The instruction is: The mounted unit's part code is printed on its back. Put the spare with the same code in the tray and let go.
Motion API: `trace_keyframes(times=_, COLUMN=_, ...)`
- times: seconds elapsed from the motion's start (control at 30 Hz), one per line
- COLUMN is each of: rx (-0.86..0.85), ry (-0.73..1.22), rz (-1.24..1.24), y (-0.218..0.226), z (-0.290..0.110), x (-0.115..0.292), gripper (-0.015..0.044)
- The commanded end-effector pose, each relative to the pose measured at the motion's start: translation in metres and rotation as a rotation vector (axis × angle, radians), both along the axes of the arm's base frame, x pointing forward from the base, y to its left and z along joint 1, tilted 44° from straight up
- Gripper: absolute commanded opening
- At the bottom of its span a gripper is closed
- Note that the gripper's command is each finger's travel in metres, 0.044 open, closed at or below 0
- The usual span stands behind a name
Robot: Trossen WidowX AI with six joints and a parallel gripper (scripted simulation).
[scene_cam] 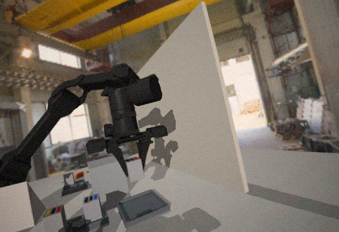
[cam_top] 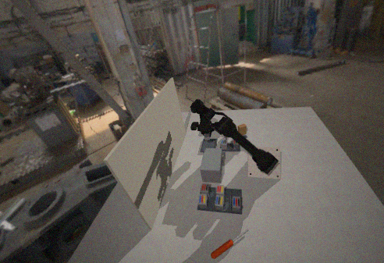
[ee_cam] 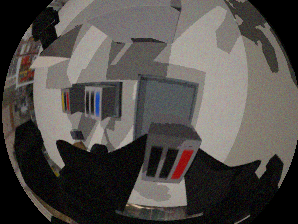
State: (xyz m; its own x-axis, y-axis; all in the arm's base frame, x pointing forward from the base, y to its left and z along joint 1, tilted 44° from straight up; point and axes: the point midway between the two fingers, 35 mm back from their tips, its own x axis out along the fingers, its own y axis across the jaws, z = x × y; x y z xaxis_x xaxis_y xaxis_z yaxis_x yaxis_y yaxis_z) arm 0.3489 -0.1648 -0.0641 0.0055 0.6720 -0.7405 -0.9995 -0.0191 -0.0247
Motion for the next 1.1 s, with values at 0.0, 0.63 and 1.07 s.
trace_keyframes(times=0.0, rx=0.006, ry=0.002, rz=-0.006, y=0.003, z=-0.003, x=0.000, gripper=0.0000)
trace_keyframes(times=0.63, rx=0.006, ry=0.001, rz=-0.006, y=0.013, z=-0.015, x=0.000, gripper=0.0000)
trace_keyframes(times=1.07, rx=0.007, ry=0.001, rz=-0.006, y=0.021, z=-0.022, x=0.000, gripper=0.0000)
